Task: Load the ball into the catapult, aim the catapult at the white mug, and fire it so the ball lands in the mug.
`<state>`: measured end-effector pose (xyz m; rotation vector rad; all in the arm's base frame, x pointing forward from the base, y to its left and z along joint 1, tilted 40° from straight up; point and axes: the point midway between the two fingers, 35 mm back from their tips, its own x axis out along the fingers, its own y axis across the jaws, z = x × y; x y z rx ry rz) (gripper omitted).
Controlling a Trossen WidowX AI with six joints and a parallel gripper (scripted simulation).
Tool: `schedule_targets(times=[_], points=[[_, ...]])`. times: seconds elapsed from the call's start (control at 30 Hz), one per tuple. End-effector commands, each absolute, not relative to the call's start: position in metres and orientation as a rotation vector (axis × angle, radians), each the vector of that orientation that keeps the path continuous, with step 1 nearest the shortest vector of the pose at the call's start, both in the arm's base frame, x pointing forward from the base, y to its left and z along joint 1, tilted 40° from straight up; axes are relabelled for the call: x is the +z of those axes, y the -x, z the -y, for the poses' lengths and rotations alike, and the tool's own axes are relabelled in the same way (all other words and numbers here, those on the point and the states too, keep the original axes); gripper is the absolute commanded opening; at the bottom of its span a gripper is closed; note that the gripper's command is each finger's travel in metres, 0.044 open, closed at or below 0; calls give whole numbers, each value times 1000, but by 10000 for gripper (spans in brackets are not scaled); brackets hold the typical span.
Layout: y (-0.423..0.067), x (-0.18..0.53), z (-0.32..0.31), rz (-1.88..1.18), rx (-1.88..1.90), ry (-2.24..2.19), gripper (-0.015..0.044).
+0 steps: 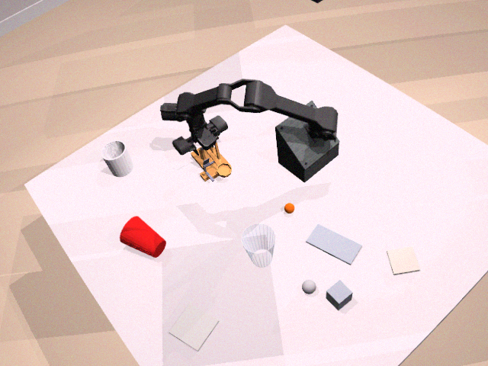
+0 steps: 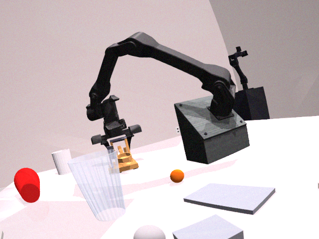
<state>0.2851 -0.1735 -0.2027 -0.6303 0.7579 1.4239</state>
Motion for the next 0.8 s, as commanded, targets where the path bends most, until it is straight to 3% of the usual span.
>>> schedule_targets(times=[0.0, 0.1, 0.27, 0.77], points=[[-286, -202, 174, -756, 1421, 633, 368], [-287, -185, 190, -758, 1421, 634, 440], [-282, -125, 235, -762, 1423, 632, 440], [-284, -135, 230, -906, 1305, 456, 440]])
